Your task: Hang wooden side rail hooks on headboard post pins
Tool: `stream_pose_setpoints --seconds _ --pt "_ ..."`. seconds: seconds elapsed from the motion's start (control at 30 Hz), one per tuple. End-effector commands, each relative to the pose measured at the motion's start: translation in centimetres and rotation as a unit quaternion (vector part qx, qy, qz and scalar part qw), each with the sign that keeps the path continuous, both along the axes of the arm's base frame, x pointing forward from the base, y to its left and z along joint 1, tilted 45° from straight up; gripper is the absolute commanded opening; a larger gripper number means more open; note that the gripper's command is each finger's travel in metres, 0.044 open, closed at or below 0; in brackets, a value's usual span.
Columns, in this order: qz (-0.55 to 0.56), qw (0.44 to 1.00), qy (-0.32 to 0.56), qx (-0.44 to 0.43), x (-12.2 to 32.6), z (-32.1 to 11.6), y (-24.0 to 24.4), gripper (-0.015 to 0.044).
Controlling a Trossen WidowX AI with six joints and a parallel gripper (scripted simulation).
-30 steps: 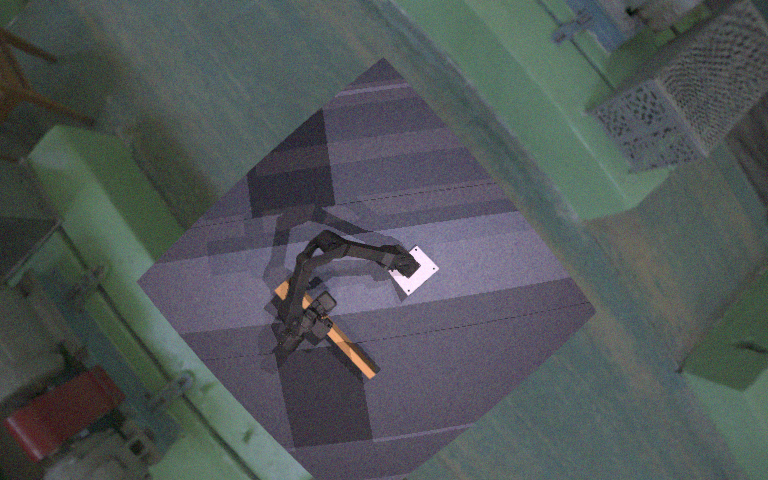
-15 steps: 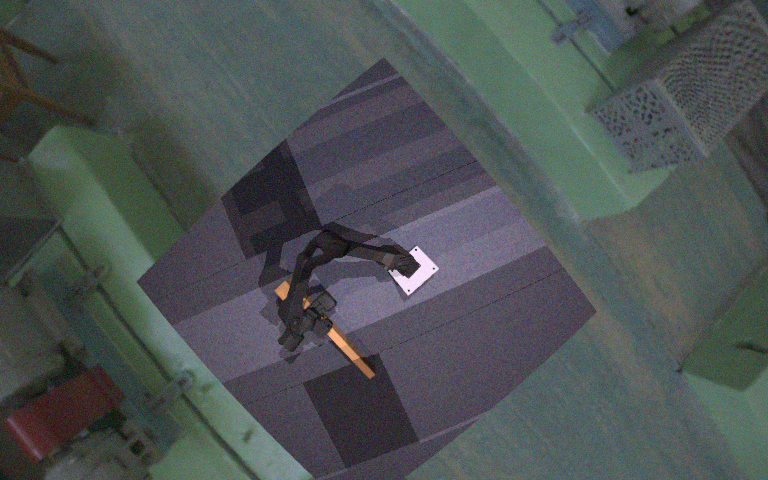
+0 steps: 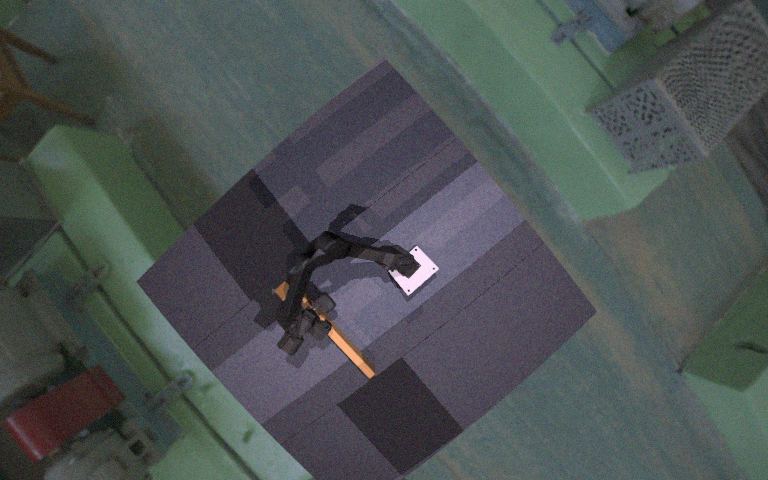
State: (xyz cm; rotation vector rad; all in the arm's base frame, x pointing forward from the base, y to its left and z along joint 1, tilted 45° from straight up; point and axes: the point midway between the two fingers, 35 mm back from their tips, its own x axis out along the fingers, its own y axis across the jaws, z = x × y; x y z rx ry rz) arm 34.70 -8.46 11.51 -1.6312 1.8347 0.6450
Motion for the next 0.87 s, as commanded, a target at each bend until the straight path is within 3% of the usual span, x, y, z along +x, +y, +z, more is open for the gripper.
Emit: stream_pose_setpoints --seconds 0.0,0.3,0.83 --pt "0.001 1.000 -0.002 0.001 0.1 0.8 1.0 0.0440" --pt "0.001 1.000 -0.002 0.001 0.4 -1.3 3.2 0.0440" --pt "0.004 1.000 -0.001 0.001 0.4 -0.9 3.0 0.0440"
